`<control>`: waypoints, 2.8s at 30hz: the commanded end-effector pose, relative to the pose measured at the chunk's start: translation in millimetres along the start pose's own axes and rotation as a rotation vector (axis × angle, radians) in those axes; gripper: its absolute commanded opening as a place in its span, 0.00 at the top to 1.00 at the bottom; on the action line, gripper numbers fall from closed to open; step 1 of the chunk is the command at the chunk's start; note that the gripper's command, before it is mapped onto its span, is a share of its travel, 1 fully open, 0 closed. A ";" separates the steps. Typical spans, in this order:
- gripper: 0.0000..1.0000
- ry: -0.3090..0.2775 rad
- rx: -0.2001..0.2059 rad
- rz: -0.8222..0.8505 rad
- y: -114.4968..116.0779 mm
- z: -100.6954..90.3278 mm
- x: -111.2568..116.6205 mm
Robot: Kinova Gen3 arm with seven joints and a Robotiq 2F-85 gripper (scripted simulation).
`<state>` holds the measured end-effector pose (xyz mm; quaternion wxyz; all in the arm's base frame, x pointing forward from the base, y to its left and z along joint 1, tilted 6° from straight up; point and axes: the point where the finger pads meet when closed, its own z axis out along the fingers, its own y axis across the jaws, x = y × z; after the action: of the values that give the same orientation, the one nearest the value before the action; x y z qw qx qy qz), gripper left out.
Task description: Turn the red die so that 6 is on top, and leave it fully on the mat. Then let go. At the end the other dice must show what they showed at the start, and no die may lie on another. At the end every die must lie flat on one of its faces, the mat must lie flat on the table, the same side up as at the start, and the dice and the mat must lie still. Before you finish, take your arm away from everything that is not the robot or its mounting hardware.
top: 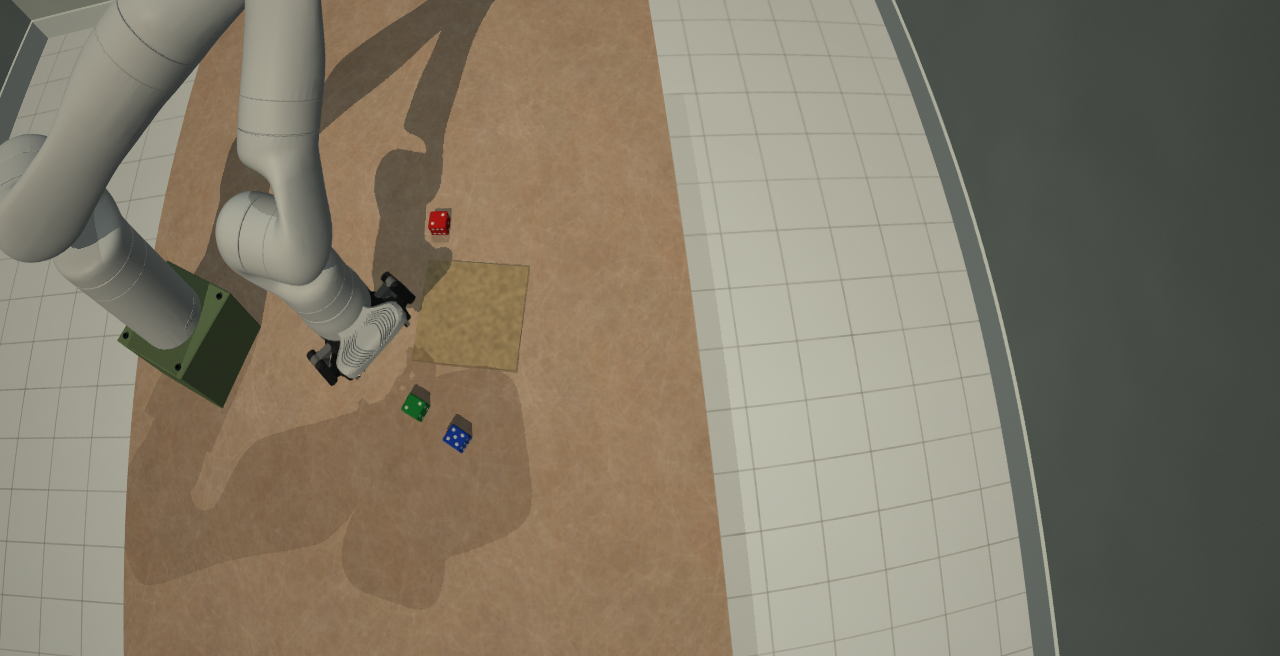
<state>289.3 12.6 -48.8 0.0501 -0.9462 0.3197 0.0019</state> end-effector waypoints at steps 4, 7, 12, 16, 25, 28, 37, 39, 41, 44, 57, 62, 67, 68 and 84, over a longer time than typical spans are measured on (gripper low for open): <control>0.00 -0.001 0.006 -0.023 -16.8 -1.3 -11.4; 0.00 -0.001 0.006 -0.023 -26.0 -1.3 -18.9; 0.00 -0.001 0.006 -0.023 -42.1 -1.4 -31.9; 0.00 -0.001 0.006 -0.023 -55.1 -1.5 -42.5; 0.00 -0.001 0.006 -0.023 -77.7 -1.7 -60.8; 0.00 -0.001 0.006 -0.023 -87.0 -1.7 -68.3; 0.00 -0.001 0.006 -0.023 -107.3 -1.8 -84.8; 0.00 -0.001 0.006 -0.023 -112.7 -1.9 -89.2; 0.00 -0.001 0.006 -0.023 -117.8 -1.9 -93.3; 0.00 -0.001 0.006 -0.023 -125.1 -1.9 -99.3; 0.00 -0.001 0.006 -0.023 -147.4 -2.1 -117.3; 0.00 -0.001 0.006 -0.023 -154.9 -2.1 -123.4; 0.00 -0.001 0.006 -0.023 -160.9 -2.2 -128.3; 0.00 -0.001 0.006 -0.023 -161.9 -2.2 -129.1; 0.00 -0.001 0.006 -0.023 -169.4 -2.2 -135.1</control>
<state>284.1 226.5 -26.6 0.0518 -0.9494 0.3097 0.0011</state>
